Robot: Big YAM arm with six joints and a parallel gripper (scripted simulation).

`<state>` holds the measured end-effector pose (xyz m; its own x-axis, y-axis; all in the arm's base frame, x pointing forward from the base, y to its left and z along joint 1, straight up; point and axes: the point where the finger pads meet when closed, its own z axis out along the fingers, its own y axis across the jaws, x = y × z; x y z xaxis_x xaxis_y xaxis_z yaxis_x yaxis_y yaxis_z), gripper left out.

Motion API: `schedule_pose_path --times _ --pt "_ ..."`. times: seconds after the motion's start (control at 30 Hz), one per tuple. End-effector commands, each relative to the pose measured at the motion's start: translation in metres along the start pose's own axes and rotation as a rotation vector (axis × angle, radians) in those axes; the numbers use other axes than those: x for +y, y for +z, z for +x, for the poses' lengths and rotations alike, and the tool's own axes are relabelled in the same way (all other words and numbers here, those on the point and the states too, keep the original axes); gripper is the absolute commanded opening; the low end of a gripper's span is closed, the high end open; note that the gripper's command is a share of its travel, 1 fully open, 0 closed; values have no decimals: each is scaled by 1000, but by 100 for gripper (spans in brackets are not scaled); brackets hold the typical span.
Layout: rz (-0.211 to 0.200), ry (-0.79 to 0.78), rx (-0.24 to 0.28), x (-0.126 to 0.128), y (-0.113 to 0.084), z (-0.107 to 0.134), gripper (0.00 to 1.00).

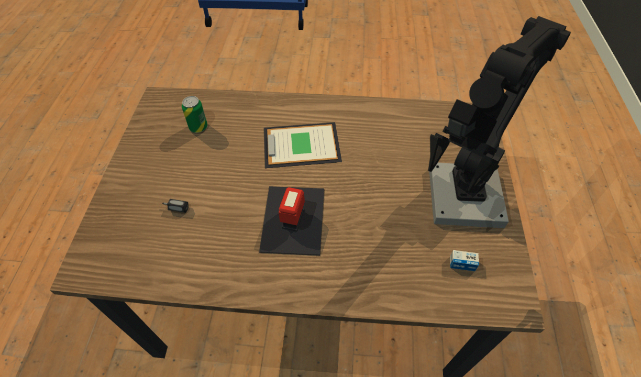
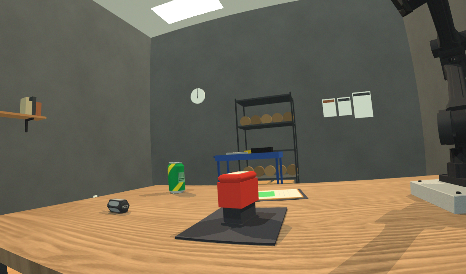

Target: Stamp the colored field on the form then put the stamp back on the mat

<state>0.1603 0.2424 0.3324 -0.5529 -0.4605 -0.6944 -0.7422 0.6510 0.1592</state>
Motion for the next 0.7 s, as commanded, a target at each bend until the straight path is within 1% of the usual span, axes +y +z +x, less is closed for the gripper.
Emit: schedule_pose_path --times 0.0,0.07,0.1,0.13,0.17,0.2,0.23,0.27,0.3,0.33,0.37,0.4,0.43,0.47,0.57,0.63,0.67 --pt "17 -113 6 -5 -6 -29 100" --pt "66 -172 67 -24 11 -46 100" --pt "66 -172 67 -24 11 -46 100" --pt "88 -202 102 -36 21 -54 100" --pt "88 -202 102 -36 21 -54 100" --pt "108 -233 139 -50 32 -62 100" --pt "108 -233 139 -50 32 -62 100" --pt "126 -263 180 -64 43 -70 100" --pt "126 -263 180 -64 43 -70 100" --pt "141 -293 222 -81 55 -76 100" --pt "141 -293 222 -81 55 -76 100" --pt "154 -322 266 -98 66 -82 100" --pt "153 -322 265 -98 66 -82 100" --pt "162 -350 310 -117 78 -86 100" --pt "161 -350 310 -117 78 -86 100" --pt "165 -401 399 -157 102 -92 100" --pt "165 -401 399 -157 102 -92 100"
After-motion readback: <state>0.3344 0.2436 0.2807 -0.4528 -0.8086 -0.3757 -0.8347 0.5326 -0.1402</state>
